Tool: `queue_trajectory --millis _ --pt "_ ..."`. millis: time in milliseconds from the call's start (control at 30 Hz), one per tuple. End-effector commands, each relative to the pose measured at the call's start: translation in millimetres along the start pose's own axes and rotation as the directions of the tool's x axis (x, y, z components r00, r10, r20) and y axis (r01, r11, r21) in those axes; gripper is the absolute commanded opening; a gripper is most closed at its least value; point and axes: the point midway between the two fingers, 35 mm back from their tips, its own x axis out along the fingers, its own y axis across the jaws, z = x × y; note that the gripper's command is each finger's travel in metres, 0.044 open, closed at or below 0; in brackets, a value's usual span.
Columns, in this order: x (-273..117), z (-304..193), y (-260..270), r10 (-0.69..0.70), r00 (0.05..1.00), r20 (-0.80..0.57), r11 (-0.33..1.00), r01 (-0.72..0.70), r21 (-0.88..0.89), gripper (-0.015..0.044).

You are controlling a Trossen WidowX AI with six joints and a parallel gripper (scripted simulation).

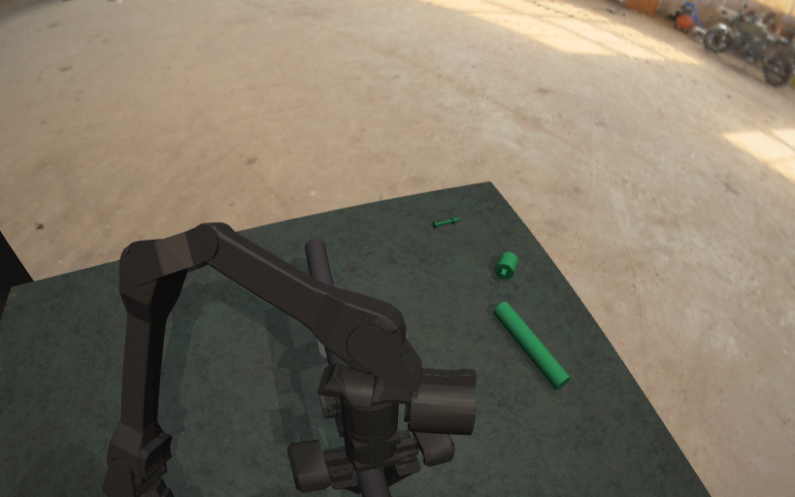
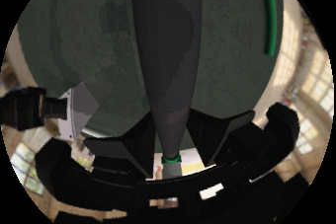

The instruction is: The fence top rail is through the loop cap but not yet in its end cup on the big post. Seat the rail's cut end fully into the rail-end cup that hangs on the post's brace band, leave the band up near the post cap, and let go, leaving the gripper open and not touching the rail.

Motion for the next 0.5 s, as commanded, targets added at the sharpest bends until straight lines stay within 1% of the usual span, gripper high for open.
queue_trajectory --millis 0,67,467 --pt "-5.9 -8.5 -1.3 -0.013 1.0 -0.019 1.0 0.013 0.003 0.0" --pt "0.0 0.0 0.0 0.0 1.0 0.0 1.0 0.0 0.0 0.0" --pt "-0.1 -1.8 0.0 0.0 1.0 0.0 1.0 0.0 0.0 0.0"
